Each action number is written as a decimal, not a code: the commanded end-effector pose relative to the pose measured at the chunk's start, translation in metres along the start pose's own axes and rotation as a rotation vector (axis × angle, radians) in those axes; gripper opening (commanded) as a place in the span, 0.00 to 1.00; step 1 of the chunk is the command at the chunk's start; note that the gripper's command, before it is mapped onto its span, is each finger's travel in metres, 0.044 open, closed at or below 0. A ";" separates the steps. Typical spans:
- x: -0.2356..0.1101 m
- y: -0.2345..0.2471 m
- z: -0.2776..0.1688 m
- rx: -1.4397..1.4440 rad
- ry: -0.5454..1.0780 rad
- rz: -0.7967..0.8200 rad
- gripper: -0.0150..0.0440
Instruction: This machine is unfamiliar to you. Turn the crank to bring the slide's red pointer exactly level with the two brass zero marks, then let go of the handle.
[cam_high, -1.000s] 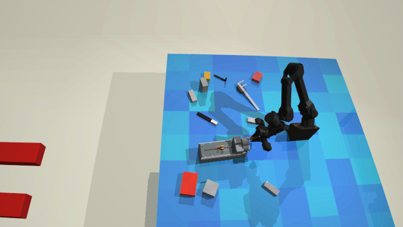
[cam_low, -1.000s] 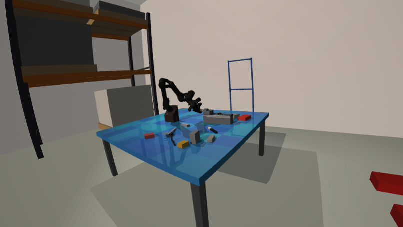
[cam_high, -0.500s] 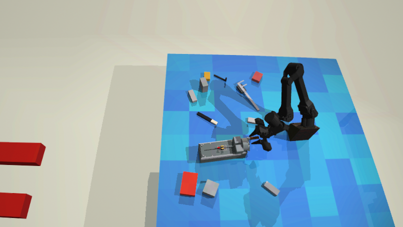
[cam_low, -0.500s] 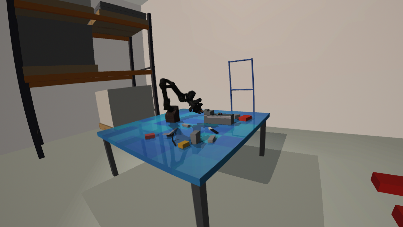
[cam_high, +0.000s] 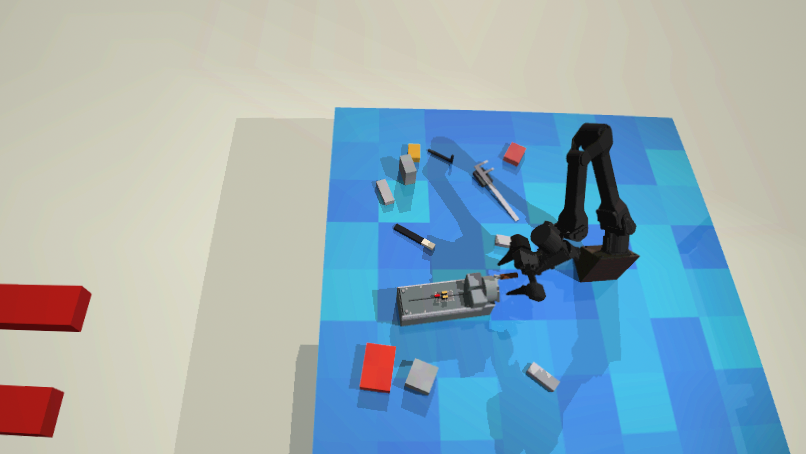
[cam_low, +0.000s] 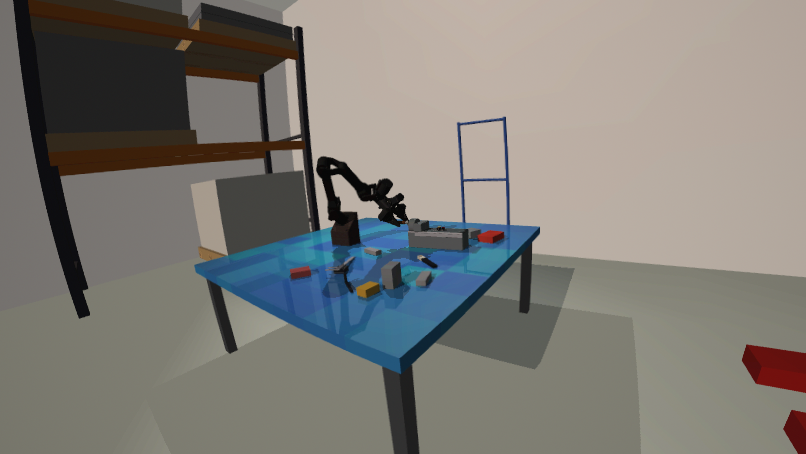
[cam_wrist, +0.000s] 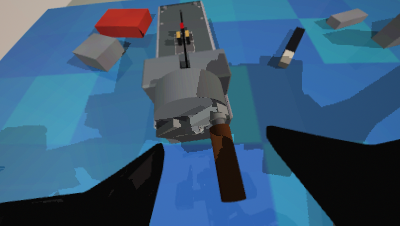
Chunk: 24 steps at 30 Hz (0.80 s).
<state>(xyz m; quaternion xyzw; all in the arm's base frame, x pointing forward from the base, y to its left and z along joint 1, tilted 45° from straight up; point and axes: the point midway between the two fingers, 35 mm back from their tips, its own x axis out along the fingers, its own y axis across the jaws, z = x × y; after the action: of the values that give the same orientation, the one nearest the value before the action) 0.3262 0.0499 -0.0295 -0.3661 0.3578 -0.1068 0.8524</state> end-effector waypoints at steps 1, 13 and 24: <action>-0.011 -0.002 0.014 0.013 -0.007 -0.005 1.00; -0.042 0.000 0.046 0.011 -0.006 0.000 1.00; -0.061 0.001 0.079 -0.015 0.007 0.013 1.00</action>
<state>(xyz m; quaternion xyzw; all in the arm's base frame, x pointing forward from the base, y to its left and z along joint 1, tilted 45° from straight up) 0.3284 0.1182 0.0366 -0.3658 0.3568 -0.1011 0.8536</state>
